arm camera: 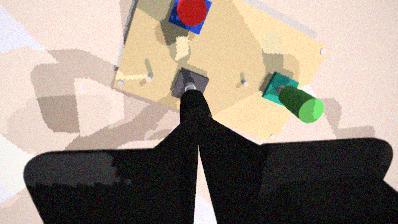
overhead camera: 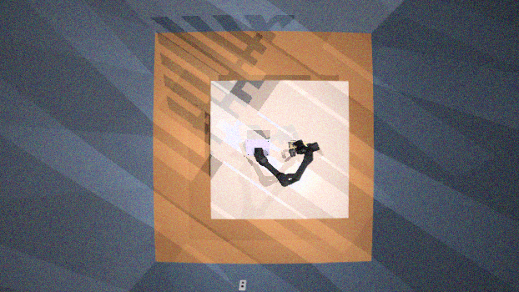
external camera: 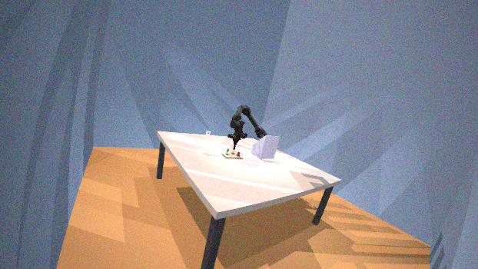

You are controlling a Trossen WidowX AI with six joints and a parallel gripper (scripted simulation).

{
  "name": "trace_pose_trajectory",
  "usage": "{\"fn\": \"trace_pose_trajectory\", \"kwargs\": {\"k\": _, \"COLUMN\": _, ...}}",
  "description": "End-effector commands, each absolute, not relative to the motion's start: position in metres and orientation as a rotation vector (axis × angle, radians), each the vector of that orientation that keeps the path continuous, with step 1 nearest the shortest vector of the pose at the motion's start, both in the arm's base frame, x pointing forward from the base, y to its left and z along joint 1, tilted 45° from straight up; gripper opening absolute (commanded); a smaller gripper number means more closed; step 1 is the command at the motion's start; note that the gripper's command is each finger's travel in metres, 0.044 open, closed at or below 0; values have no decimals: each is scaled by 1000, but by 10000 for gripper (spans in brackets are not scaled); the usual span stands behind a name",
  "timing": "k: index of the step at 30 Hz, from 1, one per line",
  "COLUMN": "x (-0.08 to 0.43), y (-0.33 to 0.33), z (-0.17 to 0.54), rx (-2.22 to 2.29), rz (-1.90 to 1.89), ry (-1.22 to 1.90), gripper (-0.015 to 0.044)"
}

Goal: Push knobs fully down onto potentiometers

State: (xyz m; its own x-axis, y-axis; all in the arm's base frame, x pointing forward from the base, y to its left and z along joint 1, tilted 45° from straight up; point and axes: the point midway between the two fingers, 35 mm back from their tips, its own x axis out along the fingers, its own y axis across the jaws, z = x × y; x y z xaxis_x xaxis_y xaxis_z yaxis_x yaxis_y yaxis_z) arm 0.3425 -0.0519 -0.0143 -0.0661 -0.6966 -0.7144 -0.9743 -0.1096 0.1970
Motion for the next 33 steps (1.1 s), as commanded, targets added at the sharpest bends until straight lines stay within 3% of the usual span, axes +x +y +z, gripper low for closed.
{"fn": "trace_pose_trajectory", "kwargs": {"k": 1, "x": 343, "y": -61, "z": -21, "rx": -1821, "rz": 986, "ry": 1800, "gripper": 0}}
{"fn": "trace_pose_trajectory", "kwargs": {"k": 33, "x": 342, "y": -72, "z": -32, "rx": -1821, "rz": 986, "ry": 1801, "gripper": 0}}
